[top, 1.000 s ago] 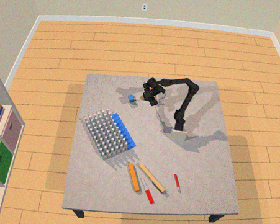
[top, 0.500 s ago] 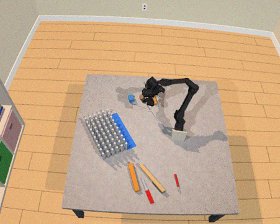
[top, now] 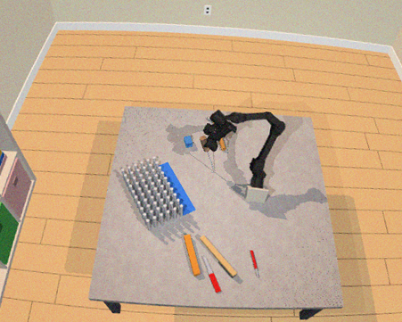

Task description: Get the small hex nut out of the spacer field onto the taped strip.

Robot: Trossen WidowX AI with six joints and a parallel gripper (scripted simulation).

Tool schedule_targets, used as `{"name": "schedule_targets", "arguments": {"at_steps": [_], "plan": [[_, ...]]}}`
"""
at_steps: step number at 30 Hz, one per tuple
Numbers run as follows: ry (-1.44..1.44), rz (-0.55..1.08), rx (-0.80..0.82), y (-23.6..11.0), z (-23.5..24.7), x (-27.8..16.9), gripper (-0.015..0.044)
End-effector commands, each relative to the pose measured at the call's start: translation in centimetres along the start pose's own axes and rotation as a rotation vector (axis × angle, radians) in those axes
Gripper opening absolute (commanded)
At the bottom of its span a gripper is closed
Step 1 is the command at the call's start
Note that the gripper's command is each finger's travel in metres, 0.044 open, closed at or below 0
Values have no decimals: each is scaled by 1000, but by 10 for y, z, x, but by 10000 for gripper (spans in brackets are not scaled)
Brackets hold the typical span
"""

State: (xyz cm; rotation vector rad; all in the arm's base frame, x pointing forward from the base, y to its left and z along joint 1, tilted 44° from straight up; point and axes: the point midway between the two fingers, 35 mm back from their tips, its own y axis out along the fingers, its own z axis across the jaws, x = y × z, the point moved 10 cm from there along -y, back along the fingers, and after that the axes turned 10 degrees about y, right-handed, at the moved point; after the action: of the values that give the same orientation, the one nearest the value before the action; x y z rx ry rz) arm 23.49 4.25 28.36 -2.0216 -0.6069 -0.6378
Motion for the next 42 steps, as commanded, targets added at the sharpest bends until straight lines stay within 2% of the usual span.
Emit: {"name": "schedule_targets", "arguments": {"at_steps": [1,23,42], "plan": [[124,17,23,1,2,2,0],[842,158,70,7,8,4,0],[1464,318,22,12,12,5,0]]}}
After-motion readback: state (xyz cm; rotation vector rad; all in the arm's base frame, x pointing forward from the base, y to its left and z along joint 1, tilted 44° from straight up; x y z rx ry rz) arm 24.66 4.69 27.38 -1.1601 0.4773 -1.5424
